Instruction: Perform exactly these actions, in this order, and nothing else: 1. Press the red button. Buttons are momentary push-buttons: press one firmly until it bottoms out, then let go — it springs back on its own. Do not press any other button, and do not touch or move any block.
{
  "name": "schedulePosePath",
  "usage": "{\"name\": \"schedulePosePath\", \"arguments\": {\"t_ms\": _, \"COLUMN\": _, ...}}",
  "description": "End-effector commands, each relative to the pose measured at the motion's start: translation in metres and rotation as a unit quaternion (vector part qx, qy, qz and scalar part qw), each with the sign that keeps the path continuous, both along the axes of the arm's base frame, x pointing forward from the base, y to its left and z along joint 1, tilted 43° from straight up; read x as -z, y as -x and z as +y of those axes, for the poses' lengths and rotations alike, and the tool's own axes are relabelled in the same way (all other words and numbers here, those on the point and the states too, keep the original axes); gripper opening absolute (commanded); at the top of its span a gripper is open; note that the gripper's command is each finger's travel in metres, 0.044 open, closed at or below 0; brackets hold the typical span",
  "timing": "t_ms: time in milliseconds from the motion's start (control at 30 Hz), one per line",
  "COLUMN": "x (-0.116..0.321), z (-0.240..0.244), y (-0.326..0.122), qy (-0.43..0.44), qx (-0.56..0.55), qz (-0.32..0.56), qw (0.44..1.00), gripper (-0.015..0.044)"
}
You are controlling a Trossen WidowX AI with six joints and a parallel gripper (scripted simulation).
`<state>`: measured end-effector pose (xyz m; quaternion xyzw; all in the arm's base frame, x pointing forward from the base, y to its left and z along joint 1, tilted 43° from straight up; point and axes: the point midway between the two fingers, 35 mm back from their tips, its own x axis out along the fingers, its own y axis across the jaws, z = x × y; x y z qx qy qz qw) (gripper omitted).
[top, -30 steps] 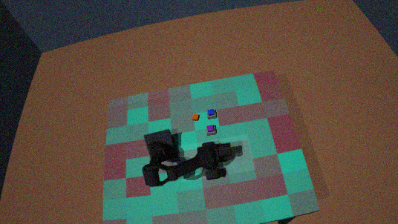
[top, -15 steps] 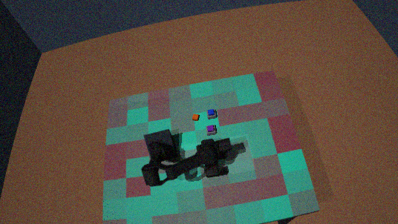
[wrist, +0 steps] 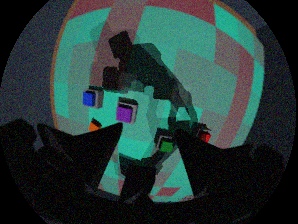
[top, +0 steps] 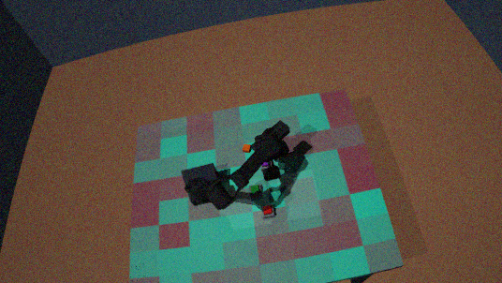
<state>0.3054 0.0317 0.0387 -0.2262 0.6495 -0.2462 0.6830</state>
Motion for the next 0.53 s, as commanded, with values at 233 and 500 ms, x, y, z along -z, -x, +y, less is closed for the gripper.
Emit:
{"name": "schedulePosePath", "arguments": {"t_ms": 233, "x": 0.098, "z": 0.134, "y": 0.035, "qy": 0.023, "qx": 0.036, "qz": -0.008, "qw": 0.999, "gripper": 0.04}}
{"name": "schedulePosePath", "arguments": {"t_ms": 500, "x": 0.106, "z": 0.143, "y": 0.041, "qy": 0.027, "qx": 0.039, "qz": -0.011, "qw": 0.999, "gripper": 0.04}}
